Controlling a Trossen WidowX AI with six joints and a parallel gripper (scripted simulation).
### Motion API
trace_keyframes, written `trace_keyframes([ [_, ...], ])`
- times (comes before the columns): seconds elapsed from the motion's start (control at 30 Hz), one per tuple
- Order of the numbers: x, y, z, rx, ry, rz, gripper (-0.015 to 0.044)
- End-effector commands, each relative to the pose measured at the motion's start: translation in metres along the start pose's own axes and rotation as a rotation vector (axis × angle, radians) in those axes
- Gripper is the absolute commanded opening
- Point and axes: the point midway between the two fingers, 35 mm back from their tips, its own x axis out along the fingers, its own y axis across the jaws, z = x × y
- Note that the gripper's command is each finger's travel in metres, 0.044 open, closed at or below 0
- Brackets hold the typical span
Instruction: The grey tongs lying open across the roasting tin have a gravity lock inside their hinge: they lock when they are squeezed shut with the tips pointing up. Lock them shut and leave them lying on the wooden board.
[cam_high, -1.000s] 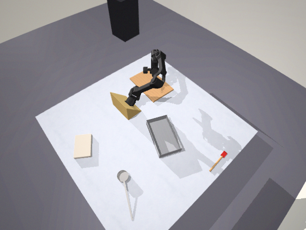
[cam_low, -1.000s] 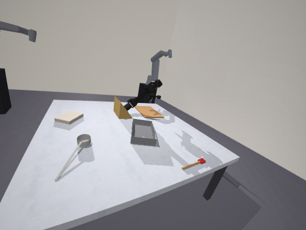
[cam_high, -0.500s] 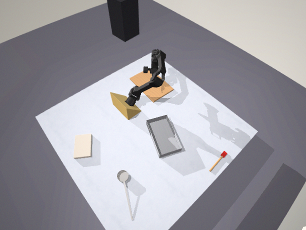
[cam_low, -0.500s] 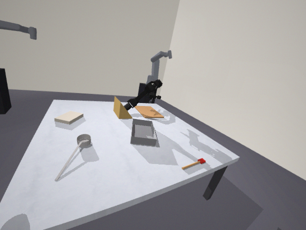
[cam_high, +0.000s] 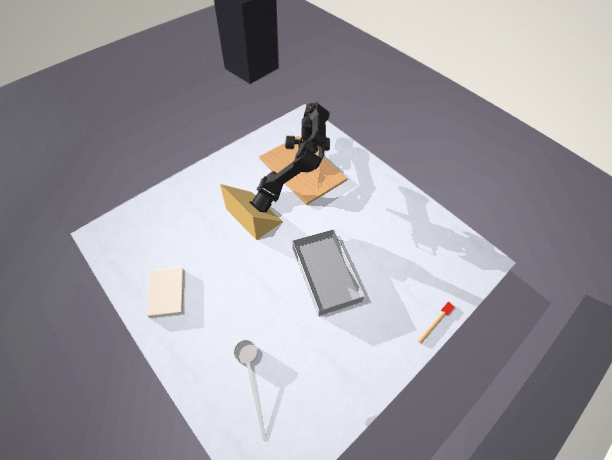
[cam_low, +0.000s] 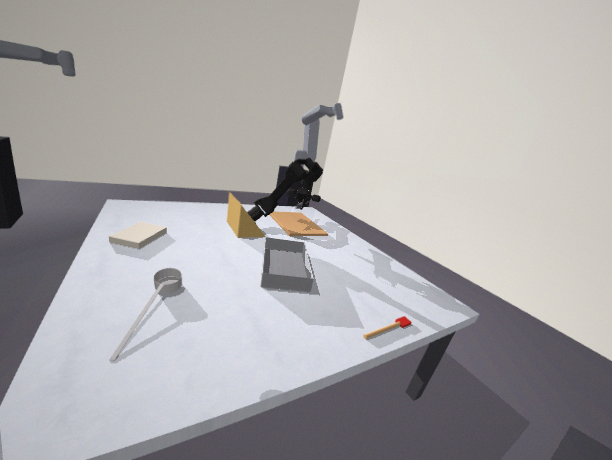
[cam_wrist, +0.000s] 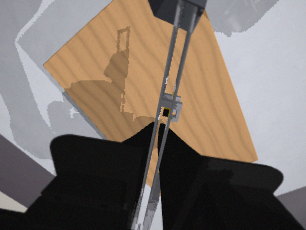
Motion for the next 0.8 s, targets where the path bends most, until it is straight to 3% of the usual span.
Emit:
trace_keyframes([
  [0.0, 0.006, -0.002, 0.000, -0.001, -0.003, -0.007, -0.0150],
  [0.77, 0.040, 0.001, -0.001, 0.036, 0.006, 0.000, -0.0150],
])
